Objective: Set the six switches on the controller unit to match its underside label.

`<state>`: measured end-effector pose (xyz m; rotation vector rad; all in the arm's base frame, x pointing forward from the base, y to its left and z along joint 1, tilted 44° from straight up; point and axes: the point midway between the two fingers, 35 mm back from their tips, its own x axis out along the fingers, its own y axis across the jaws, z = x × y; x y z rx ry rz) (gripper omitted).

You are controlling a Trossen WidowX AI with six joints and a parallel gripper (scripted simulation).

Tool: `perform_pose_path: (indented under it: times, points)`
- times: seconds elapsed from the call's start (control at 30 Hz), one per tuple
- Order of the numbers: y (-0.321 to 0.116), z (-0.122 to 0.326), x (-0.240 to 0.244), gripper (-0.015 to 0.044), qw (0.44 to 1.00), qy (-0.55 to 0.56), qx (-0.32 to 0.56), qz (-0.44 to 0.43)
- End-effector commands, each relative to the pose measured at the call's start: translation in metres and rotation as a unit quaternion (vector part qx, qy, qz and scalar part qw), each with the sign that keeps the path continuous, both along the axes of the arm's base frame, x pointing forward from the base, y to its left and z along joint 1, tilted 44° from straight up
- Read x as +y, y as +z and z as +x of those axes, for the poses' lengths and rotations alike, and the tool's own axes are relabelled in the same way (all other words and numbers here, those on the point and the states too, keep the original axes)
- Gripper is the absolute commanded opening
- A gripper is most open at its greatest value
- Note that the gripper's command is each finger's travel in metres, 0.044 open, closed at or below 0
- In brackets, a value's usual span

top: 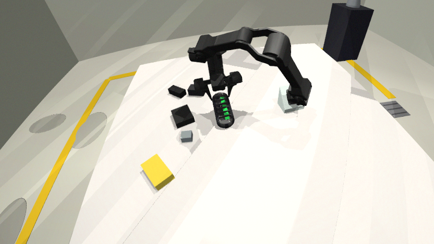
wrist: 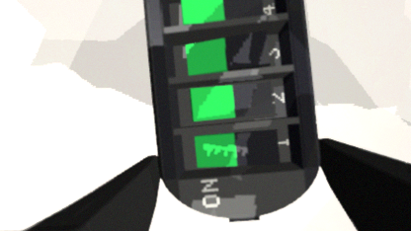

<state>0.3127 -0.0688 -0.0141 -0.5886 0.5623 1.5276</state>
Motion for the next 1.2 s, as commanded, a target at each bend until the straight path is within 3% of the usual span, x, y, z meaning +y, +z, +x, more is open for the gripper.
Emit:
perform_pose_path:
  times: [0.0,1.17]
  points:
    - [0.007,0.001,0.0,0.0336,1.0,-0.002,-0.002,-0.003]
    - [0.036,0.001,0.002,0.0336,0.999,-0.002,-0.003,-0.04]
